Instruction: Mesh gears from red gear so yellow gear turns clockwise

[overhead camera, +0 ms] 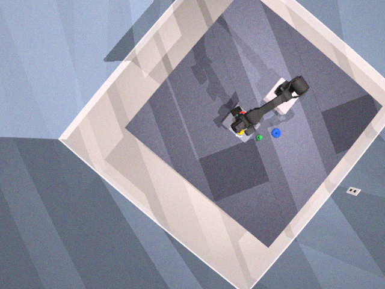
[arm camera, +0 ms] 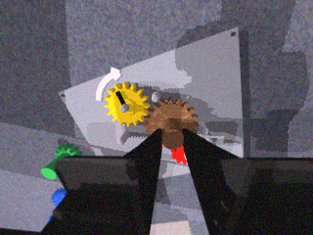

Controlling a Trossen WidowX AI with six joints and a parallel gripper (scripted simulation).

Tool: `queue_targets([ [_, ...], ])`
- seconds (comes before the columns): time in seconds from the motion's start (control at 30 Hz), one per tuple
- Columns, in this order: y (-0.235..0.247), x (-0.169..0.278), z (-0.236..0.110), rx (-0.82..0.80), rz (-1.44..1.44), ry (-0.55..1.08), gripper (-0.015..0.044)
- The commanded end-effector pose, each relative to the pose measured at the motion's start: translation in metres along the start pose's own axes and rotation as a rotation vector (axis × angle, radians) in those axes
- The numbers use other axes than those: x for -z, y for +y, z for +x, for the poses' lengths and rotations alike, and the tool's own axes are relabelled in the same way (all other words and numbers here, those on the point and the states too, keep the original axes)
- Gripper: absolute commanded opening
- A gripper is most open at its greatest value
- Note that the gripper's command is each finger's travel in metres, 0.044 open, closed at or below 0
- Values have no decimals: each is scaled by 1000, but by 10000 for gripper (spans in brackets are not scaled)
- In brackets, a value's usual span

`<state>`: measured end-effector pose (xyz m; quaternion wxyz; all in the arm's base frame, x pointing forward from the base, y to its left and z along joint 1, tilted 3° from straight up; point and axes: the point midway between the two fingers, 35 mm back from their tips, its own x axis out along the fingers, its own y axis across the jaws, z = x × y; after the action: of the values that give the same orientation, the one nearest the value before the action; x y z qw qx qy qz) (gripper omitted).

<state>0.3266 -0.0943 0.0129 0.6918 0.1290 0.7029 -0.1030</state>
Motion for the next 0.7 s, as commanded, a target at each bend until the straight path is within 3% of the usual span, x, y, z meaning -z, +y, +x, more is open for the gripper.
queue_targets([
  [0.0,0,-1,1,1,41,1,0],
  [0.67,0,0,3,1,-235,1,0],
])
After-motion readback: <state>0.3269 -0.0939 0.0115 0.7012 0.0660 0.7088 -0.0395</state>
